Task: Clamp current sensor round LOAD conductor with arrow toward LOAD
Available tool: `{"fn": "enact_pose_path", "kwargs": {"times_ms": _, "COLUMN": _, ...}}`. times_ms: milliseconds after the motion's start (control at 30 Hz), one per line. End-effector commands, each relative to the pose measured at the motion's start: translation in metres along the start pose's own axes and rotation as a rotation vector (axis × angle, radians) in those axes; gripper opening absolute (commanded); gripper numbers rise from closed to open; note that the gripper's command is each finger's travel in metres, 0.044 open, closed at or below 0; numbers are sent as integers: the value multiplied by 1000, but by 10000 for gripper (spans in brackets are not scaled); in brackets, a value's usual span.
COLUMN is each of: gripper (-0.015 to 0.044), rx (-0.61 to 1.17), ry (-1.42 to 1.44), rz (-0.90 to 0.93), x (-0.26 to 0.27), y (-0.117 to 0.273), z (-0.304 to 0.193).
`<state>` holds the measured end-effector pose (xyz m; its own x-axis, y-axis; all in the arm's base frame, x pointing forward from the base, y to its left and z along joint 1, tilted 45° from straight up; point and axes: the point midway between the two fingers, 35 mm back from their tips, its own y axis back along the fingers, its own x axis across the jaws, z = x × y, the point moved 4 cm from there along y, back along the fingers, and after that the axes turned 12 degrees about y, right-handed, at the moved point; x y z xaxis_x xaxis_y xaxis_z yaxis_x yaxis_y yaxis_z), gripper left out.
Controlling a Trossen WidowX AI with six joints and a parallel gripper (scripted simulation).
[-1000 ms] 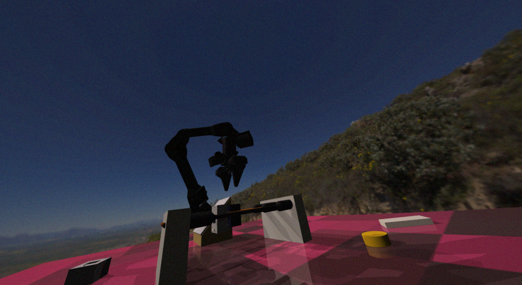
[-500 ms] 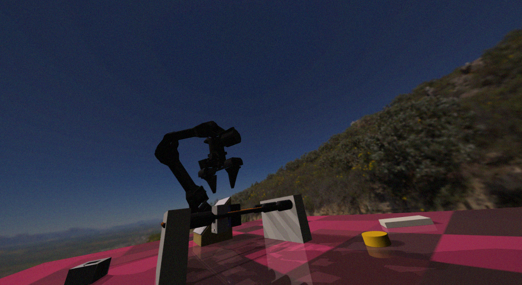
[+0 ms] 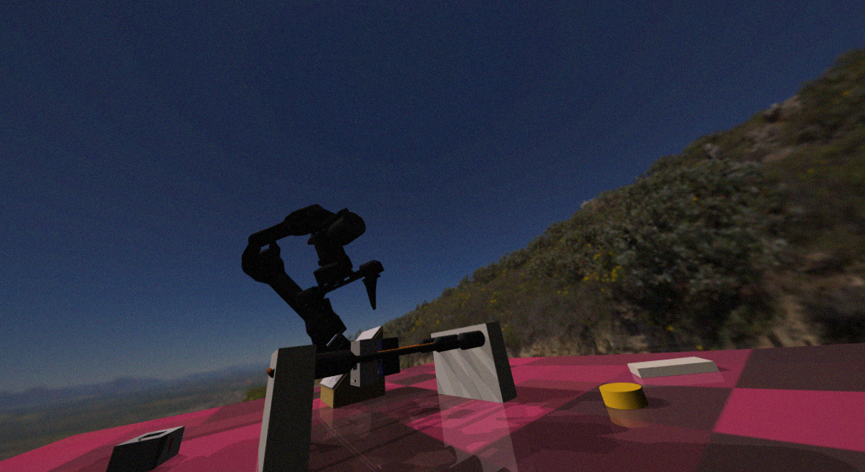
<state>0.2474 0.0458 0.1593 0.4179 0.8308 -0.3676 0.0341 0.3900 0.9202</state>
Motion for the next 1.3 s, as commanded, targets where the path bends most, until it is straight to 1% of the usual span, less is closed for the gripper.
{"fn": "enact_pose_path", "kwargs": {"times_ms": 0, "gripper": 440, "rx": -102, "ry": 580, "rz": 262, "x": -52, "y": 11, "z": -11}}
{"fn": "enact_pose_path", "kwargs": {"times_ms": 333, "gripper": 440, "rx": -265, "ry": 920, "rz": 331, "x": -72, "y": 16, "z": -20}}
{"fn": "enact_pose_path", "kwargs": {"times_ms": 500, "gripper": 440, "rx": -358, "ry": 1098, "rz": 333, "x": -80, "y": 18, "z": -24}}
{"fn": "enact_pose_path", "kwargs": {"times_ms": 733, "gripper": 440, "rx": -511, "ry": 1337, "rz": 304, "x": -91, "y": 21, "z": -32}}
{"fn": "enact_pose_path", "kwargs": {"times_ms": 1000, "gripper": 440, "rx": -664, "ry": 1628, "rz": 214, "x": -100, "y": 24, "z": -38}}
{"fn": "enact_pose_path", "kwargs": {"times_ms": 1267, "gripper": 440, "rx": -676, "ry": 1656, "rz": 203, "x": -100, "y": 24, "z": -38}}
